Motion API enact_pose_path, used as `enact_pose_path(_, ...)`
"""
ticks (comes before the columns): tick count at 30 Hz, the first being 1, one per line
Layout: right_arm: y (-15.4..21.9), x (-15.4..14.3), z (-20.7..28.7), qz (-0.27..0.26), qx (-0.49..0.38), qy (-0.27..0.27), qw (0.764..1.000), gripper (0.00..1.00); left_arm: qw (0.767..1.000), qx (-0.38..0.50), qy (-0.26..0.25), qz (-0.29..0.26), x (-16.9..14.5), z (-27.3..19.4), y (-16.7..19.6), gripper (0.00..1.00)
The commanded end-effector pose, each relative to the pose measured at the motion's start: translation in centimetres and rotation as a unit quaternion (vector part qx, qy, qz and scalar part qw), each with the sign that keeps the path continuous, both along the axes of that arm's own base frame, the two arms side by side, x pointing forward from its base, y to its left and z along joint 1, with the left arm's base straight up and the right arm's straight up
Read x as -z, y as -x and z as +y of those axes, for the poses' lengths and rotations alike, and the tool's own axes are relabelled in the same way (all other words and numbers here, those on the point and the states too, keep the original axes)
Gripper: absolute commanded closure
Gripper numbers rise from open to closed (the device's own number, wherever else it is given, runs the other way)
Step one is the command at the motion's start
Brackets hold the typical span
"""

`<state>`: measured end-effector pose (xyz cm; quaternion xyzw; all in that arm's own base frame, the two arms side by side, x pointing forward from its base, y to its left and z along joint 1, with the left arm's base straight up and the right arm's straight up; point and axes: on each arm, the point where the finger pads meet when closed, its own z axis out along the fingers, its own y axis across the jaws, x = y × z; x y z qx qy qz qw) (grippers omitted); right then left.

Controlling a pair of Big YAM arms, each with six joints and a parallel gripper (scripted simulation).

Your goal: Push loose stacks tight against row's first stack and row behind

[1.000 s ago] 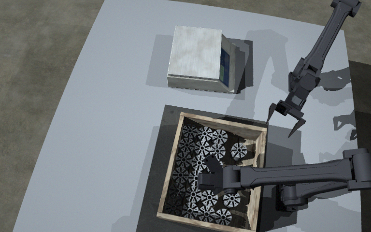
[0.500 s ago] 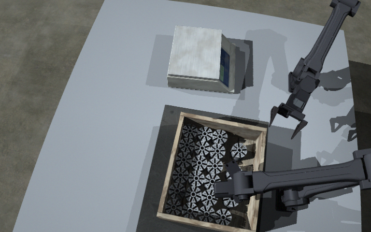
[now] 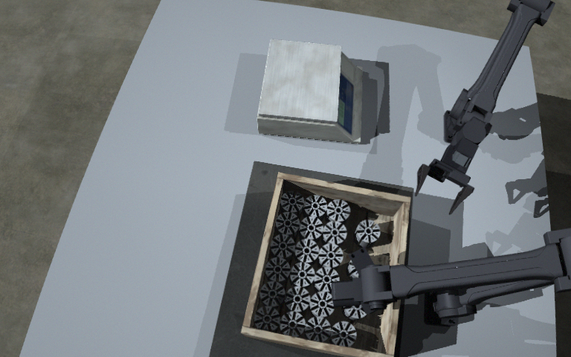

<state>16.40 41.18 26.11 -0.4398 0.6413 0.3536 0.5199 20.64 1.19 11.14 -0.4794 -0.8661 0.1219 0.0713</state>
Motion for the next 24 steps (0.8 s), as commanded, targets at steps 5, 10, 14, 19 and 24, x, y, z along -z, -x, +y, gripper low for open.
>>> enact_pose_path(5, -0.1, -2.4, 0.6, -0.012, 0.000, -0.028, 1.000, 0.00, 1.000, 0.011, 0.003, 0.001, 2.7, -0.5, 0.5, 1.00)
enact_pose_path(10, -0.1, -2.4, 0.6, -0.012, 0.000, -0.028, 1.000, 0.00, 1.000, 0.009, 0.004, 0.000, 3.6, -0.1, 0.3, 1.00)
enact_pose_path(14, -0.1, -2.4, 0.6, -0.012, 0.000, -0.028, 1.000, 0.00, 1.000, 0.008, 0.004, 0.001, 5.3, 0.1, 0.0, 1.00)
enact_pose_path(19, -0.2, -2.1, 0.5, -0.010, 0.001, -0.022, 1.000, 0.00, 1.000, 0.005, 0.003, -0.002, 6.2, 0.3, -0.4, 1.00)
enact_pose_path(24, -0.2, -2.1, 0.5, -0.010, 0.001, -0.022, 1.000, 0.00, 1.000, 0.005, 0.003, -0.003, 6.8, 0.4, -0.7, 1.00)
